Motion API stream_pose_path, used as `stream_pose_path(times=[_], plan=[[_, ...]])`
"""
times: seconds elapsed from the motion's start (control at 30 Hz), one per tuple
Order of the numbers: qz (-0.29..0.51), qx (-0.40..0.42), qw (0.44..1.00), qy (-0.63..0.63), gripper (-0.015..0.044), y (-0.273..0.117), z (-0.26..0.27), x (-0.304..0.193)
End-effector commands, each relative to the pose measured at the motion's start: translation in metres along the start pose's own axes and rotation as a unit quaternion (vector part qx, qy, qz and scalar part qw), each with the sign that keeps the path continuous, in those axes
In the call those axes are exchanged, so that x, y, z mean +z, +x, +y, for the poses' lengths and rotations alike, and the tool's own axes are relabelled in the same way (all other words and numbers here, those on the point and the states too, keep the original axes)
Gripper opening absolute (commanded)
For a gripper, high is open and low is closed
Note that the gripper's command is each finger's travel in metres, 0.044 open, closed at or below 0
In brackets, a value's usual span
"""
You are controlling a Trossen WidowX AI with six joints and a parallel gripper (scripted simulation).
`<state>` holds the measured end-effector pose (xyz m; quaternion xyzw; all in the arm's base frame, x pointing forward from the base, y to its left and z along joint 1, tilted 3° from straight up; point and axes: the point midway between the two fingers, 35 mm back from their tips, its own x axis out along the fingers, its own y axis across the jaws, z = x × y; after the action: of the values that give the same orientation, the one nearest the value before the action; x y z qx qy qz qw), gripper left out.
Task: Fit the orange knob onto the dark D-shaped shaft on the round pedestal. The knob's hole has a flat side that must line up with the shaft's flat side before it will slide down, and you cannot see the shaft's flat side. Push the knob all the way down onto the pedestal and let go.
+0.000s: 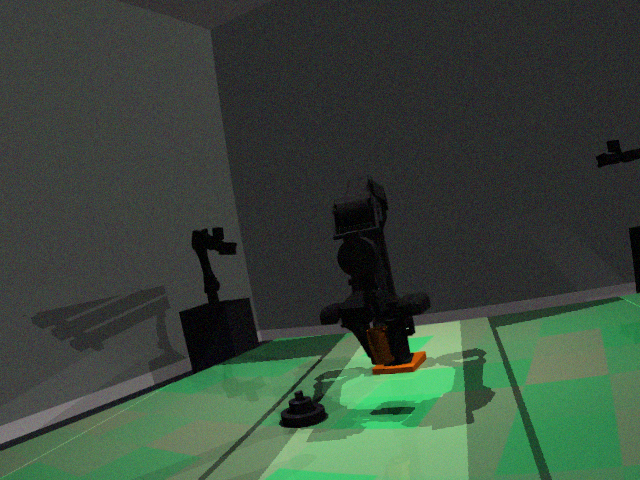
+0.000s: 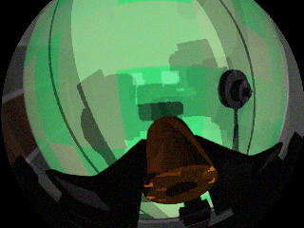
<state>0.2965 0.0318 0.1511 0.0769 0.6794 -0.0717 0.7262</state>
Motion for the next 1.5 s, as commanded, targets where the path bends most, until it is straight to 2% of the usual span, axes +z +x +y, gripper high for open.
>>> stream_pose_path(times=[0.0,0.23,1.47], plan=[[-0.007,0.000,1.000,0.002,0.0000,-0.024,0.000,-0.002],[-0.007,0.000,1.000,0.002,0.0000,-0.037,-0.001,-0.005],[-0.008,-0.006,1.000,0.001,0.0000,-0.004,-0.101,0.032]])
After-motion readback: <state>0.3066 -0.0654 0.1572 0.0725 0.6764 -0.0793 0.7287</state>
